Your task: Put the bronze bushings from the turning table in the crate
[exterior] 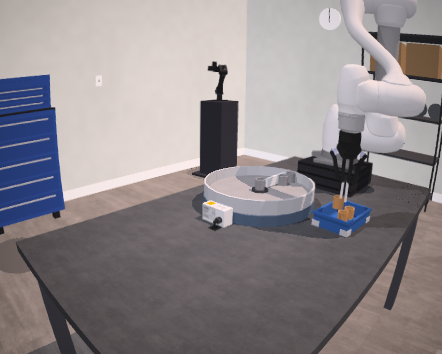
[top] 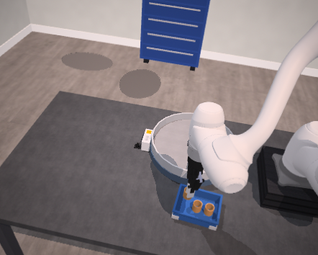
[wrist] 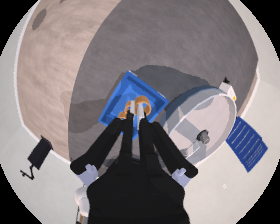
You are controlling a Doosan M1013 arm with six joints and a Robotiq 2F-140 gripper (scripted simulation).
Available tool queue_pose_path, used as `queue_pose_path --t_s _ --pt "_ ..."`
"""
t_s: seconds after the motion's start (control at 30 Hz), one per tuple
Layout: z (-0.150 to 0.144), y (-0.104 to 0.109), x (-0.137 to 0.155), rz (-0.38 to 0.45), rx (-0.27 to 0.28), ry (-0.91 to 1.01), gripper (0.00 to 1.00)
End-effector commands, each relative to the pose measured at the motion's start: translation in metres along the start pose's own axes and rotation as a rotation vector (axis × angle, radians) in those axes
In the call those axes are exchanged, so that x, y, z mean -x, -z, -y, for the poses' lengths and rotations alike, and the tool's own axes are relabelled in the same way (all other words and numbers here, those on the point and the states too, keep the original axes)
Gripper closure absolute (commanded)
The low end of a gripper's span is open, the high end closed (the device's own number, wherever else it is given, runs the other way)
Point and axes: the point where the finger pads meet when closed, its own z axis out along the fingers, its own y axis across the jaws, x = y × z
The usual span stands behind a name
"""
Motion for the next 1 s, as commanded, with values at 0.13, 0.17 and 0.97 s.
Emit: queue_pose_path --t_s 0.13,0.17,0.97 --pt "0.0018 -0.0194 0.0006 0.001 -0.001 -0.001 1.00" --pt "0.0018 -0.0194 0.0006 0.001 -0.001 -0.001 1.00" --pt "0.0018 -0.0194 0.0006 0.001 -0.001 -0.001 1.00"
